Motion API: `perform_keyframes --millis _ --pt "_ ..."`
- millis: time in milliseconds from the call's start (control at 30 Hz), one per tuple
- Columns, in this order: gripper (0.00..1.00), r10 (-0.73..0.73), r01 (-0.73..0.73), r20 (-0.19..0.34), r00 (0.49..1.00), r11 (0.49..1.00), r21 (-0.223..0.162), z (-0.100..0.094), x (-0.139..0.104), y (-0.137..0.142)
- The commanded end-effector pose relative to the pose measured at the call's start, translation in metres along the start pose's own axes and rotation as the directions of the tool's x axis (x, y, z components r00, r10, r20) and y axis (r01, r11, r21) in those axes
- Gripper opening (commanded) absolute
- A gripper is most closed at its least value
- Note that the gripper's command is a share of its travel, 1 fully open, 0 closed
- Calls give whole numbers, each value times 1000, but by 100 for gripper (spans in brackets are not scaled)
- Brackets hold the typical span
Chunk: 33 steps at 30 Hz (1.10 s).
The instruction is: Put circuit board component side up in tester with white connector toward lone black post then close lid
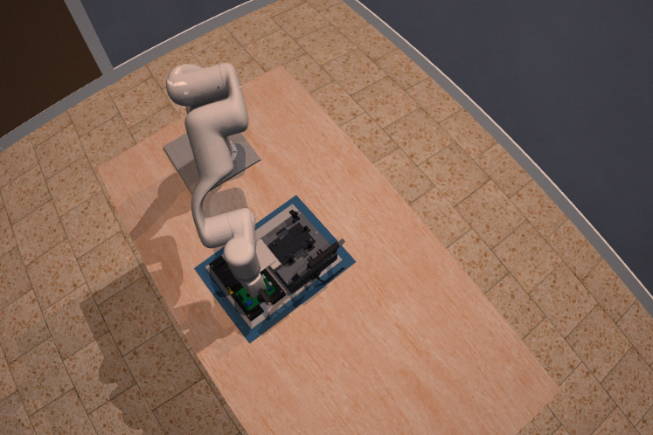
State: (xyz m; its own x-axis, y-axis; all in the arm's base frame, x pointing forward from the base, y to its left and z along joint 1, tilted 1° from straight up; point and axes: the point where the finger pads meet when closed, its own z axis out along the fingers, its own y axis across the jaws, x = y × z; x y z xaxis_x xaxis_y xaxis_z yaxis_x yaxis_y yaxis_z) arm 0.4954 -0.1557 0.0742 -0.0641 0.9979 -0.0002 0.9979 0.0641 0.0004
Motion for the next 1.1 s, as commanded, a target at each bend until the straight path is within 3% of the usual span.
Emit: perform_keyframes --millis 0,533,1067 --pt "100 0 0 2 1000 1000 -4 -2 -1 1" --pt "100 0 0 2 1000 1000 -4 0 0 1" --pt "100 0 0 2 1000 1000 -4 17 0 1"
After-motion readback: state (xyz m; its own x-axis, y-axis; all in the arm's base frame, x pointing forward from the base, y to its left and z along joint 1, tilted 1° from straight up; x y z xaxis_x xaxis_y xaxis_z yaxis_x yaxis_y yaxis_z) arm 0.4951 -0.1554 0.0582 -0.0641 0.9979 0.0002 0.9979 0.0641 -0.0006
